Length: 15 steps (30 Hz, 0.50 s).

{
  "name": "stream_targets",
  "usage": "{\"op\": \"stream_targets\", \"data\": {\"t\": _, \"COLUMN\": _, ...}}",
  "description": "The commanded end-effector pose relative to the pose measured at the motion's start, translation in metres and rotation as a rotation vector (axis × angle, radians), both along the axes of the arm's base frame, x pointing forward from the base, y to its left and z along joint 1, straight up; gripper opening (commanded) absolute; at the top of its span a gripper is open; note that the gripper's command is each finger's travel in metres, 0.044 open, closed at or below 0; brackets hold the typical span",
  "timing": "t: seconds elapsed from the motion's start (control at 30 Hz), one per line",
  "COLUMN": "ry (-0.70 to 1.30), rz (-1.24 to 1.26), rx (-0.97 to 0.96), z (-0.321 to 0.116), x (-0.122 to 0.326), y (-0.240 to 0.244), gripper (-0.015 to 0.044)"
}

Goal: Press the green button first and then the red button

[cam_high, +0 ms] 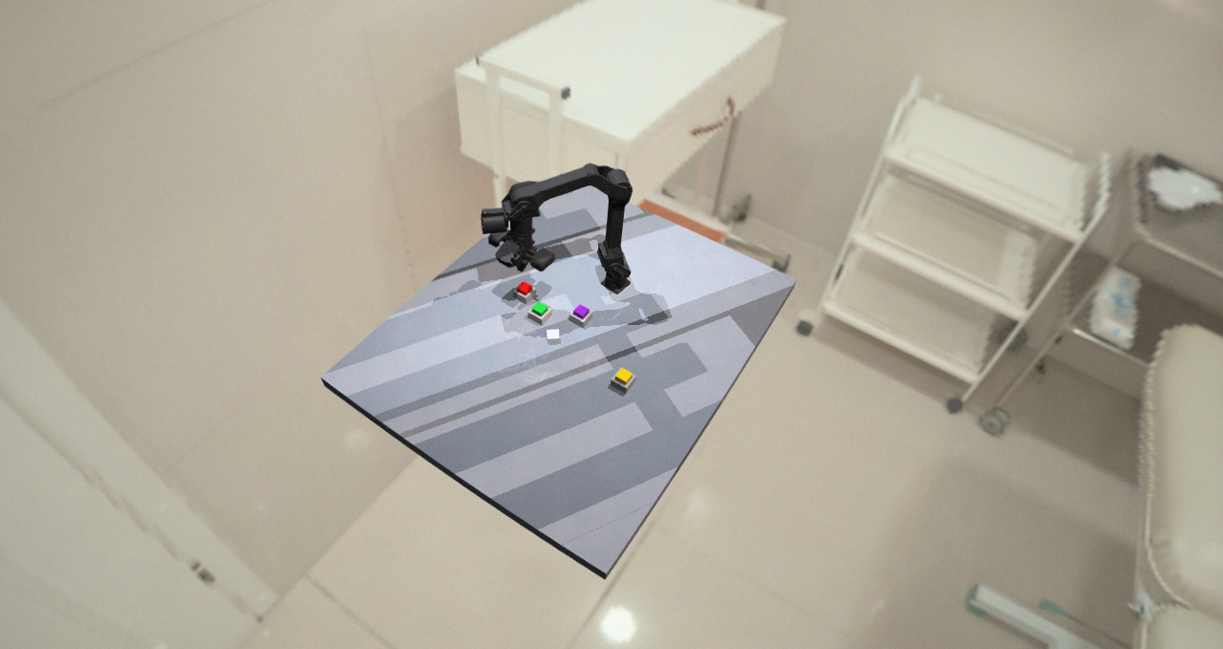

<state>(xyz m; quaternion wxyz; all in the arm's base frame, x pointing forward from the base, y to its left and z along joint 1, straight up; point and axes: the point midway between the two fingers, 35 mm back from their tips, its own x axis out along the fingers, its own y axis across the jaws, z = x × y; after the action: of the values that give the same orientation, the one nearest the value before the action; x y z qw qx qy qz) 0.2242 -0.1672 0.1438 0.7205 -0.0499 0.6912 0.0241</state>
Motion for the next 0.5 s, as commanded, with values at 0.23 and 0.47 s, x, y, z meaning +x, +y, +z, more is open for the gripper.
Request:
{"op": "stream_targets", "data": {"t": 0.23, "ry": 0.027, "rz": 0.004, "rx": 0.021, "z": -0.043, "x": -0.005, "y": 0.002, "gripper": 0.002}}
{"op": "stream_targets", "data": {"t": 0.47, "ry": 0.027, "rz": 0.004, "rx": 0.021, "z": -0.054, "x": -0.004, "y": 0.001, "gripper": 0.002}}
